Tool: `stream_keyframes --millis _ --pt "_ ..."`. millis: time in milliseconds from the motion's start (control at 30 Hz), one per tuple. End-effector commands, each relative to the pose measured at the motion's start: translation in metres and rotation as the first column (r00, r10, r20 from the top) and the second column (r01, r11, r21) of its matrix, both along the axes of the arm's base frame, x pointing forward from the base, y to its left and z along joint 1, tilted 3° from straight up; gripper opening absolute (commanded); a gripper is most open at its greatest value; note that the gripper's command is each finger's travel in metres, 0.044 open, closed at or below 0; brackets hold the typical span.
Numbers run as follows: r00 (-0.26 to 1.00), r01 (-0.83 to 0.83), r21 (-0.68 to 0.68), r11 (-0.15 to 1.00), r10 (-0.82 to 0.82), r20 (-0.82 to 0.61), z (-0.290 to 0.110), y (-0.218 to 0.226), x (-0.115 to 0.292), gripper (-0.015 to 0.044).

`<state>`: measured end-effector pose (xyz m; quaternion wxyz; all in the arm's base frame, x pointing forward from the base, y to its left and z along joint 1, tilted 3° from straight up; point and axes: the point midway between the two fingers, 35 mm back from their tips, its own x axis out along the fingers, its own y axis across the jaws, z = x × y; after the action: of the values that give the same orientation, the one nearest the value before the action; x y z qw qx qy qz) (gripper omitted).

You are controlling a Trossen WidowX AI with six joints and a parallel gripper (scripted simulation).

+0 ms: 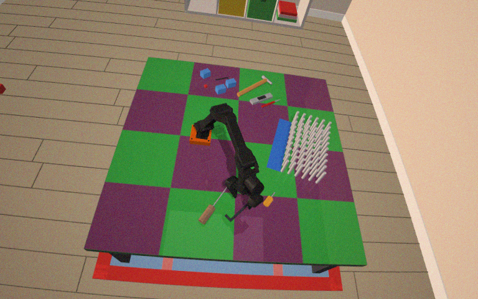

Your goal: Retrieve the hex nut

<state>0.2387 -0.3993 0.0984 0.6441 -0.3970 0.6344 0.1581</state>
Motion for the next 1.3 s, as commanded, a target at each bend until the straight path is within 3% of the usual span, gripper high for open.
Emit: stream_keyframes --millis 0,167,233,967,1167,1267 --pt "0.989 -0.103 0.114 0.988 0.114 -0.095 -0.009 -0.029 -0.063 0.0440" --pt "0.958 -0.223 0.274 0.936 0.263 -0.118 -0.021 -0.046 -0.143 0.0440" --pt "0.952 -0.241 0.296 0.924 0.284 -0.112 -0.022 -0.047 -0.155 0.0440" --pt "0.952 -0.241 0.296 0.924 0.284 -0.112 -0.022 -0.056 -0.152 0.0440" --pt "0.952 -0.241 0.296 0.924 0.284 -0.112 -0.022 -0.056 -0.152 0.0282" --pt "0.952 -0.241 0.296 0.924 0.284 -0.112 -0.022 -0.056 -0.152 0.0280"
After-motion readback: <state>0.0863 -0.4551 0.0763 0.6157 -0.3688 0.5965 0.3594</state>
